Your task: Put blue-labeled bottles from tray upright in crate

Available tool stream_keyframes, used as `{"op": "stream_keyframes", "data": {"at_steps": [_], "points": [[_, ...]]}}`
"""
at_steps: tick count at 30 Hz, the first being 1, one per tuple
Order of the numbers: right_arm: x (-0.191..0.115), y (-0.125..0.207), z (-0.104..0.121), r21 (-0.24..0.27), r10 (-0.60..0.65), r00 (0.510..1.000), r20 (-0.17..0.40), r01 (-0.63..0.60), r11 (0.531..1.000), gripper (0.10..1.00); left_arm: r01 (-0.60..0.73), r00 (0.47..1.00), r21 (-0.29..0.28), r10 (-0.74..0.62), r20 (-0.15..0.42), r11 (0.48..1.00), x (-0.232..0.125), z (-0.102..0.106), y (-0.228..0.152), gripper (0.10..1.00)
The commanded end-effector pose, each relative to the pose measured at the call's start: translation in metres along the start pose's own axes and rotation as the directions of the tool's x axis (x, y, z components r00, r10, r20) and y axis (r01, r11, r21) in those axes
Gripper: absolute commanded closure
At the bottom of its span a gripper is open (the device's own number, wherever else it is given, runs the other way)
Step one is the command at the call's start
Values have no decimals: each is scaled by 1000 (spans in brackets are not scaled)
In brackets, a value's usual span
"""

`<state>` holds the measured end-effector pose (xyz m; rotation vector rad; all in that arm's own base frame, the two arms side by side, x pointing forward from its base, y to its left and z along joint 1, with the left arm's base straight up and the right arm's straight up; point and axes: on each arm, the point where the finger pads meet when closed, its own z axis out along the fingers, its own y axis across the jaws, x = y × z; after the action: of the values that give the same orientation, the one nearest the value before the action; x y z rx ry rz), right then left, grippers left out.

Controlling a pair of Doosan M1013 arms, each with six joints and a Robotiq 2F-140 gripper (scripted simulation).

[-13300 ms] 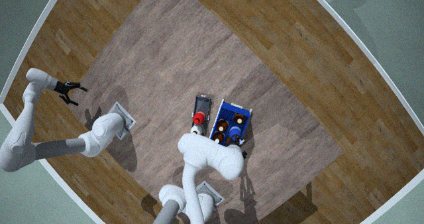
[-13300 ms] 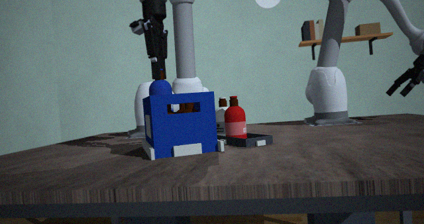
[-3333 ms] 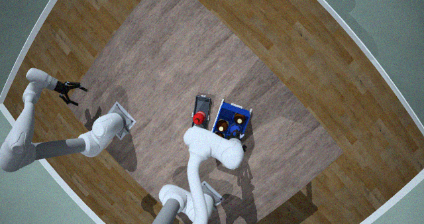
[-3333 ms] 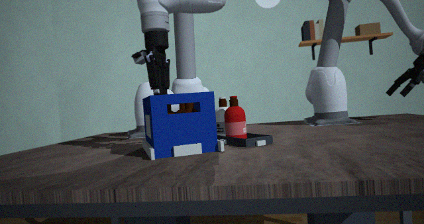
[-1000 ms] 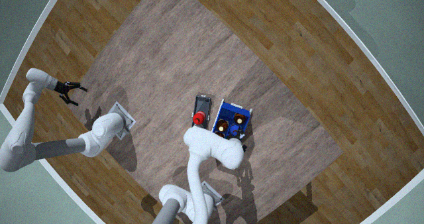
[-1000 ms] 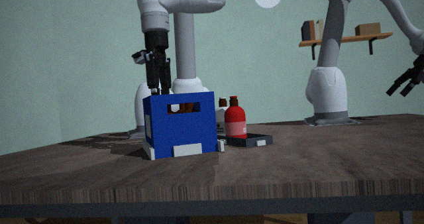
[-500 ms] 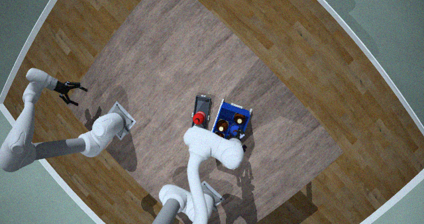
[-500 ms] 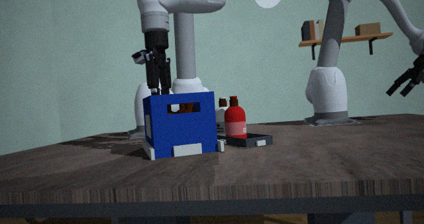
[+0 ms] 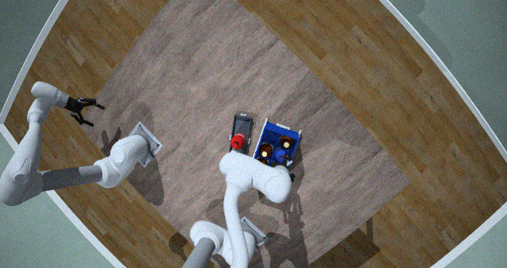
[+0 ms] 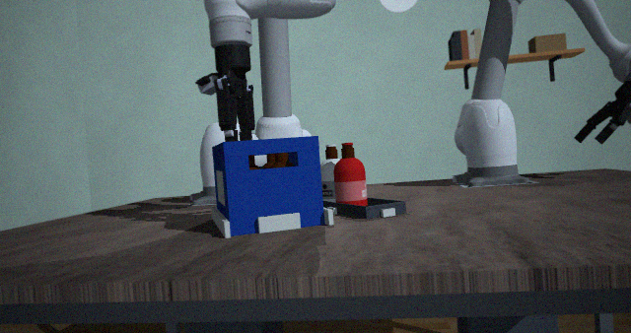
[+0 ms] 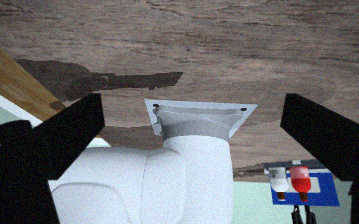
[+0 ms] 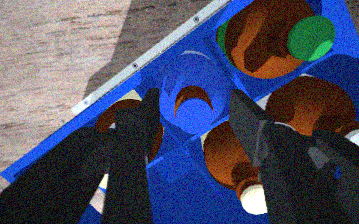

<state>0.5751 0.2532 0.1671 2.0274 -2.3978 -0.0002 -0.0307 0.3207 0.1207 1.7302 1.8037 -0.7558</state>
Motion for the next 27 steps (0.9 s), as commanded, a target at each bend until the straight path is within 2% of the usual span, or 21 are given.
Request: {"op": "stream_keyframes", "data": {"at_steps": [1,9,27], "points": [[0,0,-4,1,0,1000,1,0,1000,656,0,1000,0,0,-1,1000,0,0,0,98],[0,0,-13,1,0,1000,1,0,1000,656,0,1000,0,0,-1,1000,0,0,0,98],[0,0,-56,1,0,1000,1,0,1000,656,0,1000,0,0,-1,1000,0,0,0,98]]}}
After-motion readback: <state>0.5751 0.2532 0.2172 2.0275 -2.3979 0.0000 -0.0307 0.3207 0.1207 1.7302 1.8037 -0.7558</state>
